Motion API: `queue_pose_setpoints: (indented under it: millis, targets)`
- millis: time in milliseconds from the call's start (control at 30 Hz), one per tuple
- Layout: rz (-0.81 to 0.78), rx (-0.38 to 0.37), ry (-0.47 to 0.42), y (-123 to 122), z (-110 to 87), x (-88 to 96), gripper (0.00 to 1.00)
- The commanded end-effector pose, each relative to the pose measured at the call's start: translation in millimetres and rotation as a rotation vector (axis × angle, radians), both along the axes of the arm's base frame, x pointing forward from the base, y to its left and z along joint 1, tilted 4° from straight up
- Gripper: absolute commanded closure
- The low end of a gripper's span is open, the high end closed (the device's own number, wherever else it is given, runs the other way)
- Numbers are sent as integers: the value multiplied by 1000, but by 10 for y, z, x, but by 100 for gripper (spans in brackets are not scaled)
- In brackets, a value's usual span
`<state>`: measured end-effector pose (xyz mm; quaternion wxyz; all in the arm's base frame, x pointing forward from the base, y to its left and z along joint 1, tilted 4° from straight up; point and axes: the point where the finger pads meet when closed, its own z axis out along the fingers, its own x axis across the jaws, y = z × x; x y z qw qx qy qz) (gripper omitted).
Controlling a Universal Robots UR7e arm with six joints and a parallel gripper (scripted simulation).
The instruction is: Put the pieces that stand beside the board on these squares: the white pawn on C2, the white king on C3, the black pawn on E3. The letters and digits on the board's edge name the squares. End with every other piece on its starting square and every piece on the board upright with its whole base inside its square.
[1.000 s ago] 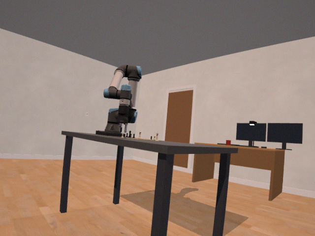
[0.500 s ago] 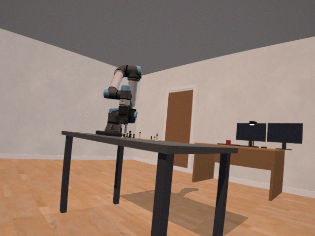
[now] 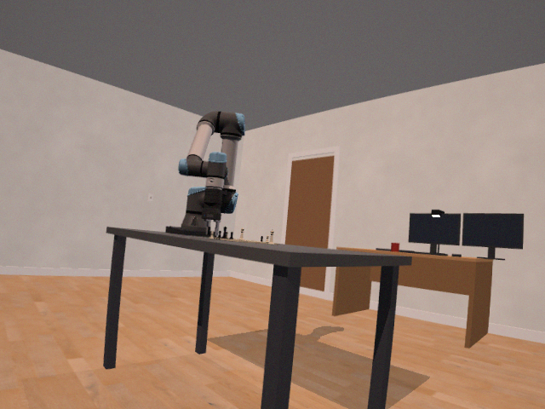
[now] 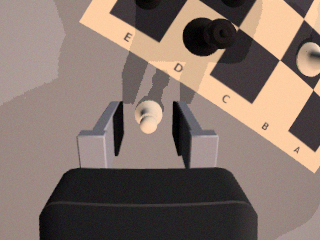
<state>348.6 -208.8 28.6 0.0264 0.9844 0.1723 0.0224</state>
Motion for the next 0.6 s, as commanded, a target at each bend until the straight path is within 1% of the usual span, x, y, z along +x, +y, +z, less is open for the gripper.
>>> queue_pose_setpoints:
  millis: [0, 567]
  targets:
    - [0, -1, -1, -8, -54, 8, 32]
    - [0, -1, -1, -9, -81, 10, 32]
